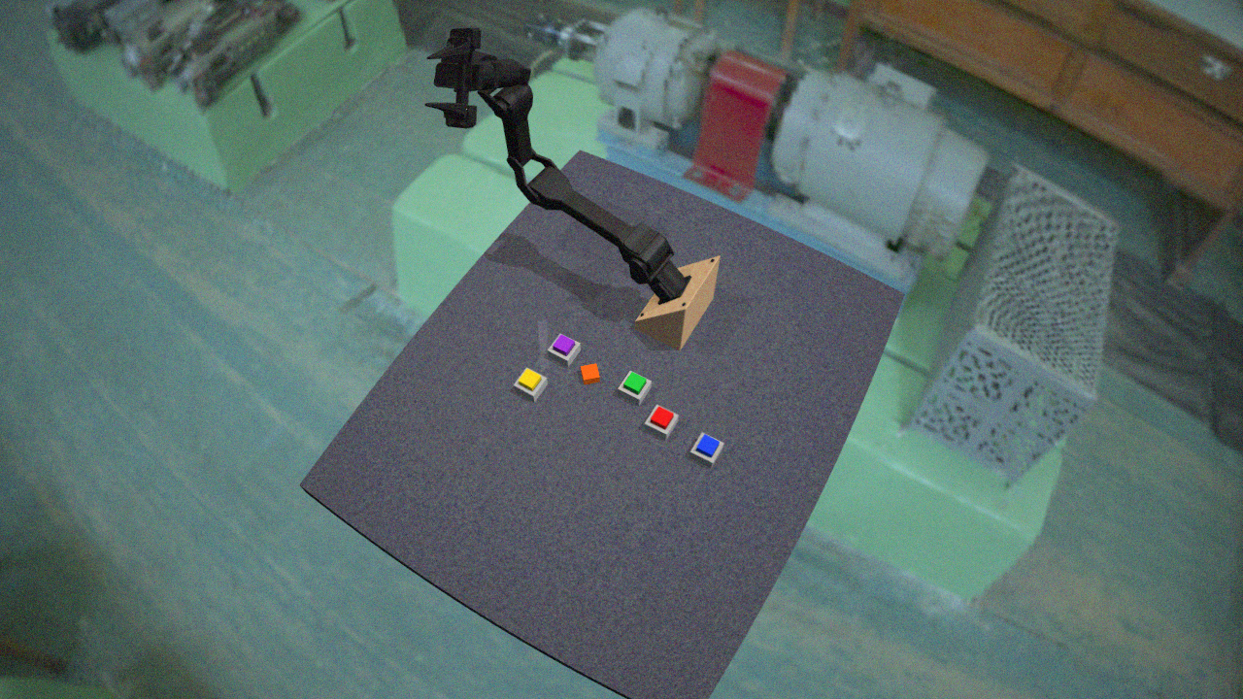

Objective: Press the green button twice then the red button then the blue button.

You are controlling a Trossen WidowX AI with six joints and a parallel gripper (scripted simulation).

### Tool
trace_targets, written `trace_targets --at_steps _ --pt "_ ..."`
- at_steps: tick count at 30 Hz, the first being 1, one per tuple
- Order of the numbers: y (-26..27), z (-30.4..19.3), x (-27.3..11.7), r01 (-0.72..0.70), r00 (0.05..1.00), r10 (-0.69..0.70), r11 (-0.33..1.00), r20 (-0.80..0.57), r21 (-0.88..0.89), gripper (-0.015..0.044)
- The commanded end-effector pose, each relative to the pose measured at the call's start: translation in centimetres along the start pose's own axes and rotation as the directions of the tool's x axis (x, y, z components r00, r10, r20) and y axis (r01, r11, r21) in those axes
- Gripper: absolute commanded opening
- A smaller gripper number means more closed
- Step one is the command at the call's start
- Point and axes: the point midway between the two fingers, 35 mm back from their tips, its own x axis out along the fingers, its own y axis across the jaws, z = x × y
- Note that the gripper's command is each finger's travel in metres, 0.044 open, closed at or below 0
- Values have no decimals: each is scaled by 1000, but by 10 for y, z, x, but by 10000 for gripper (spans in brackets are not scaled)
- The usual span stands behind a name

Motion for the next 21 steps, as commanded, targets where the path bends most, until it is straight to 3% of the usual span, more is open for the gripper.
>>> trace_targets --at_steps 1,12,21 --pt "0 -3 1 1 1000 -2 1000 -5 -9 400" --pt "-58 -174 32 82 947 -205 898 -247 -433 400" --pt "-192 -298 23 128 732 -569 657 -376 -743 400"
